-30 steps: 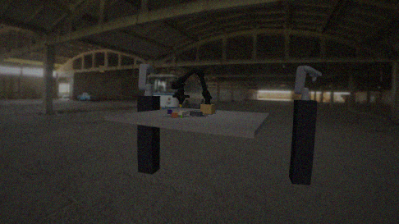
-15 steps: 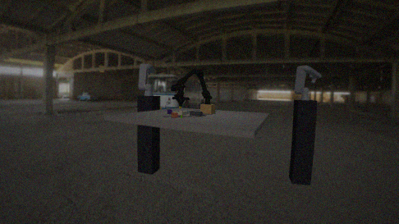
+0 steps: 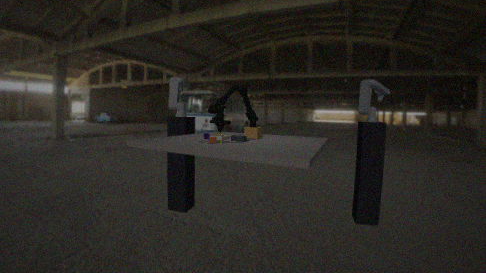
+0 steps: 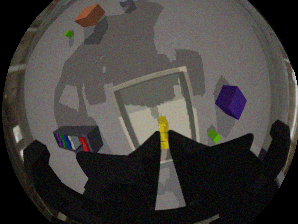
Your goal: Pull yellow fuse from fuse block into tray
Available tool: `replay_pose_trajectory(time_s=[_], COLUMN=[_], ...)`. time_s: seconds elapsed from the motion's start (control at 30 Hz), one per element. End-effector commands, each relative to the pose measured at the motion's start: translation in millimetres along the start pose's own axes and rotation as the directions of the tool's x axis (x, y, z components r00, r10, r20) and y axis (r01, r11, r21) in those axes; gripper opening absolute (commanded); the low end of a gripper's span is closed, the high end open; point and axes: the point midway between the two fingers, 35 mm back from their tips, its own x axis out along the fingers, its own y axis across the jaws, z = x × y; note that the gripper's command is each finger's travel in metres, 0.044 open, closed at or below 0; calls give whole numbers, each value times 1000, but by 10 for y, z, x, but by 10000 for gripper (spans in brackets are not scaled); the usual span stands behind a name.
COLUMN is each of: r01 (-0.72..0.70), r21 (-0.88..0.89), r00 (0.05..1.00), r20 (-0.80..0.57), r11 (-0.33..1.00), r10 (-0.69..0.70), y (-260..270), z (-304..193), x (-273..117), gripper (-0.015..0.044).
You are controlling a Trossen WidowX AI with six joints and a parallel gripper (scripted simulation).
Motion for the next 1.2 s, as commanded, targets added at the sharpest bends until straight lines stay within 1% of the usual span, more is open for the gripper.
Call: replay_pose_trajectory(time_s=[0.0, 0.4, 0.43, 0.53, 0.57, 1.17], r01=[-2, 0, 0, -2, -2, -4], r21=[-5, 0, 0, -5, -5, 0], r00=[1000, 1000, 1000, 1000, 1000, 1000], r20=[-9, -1, -2, -9, -9, -10], r11=[1000, 1000, 1000, 1000, 1000, 1000], r10=[2, 0, 0, 2, 2, 4], y=[4, 1, 0, 2, 2, 6], z=[-17, -2, -1, -9, -12, -12], x=[40, 4, -25, -332, -362, -344], gripper=[0, 315, 330, 330, 330, 330])
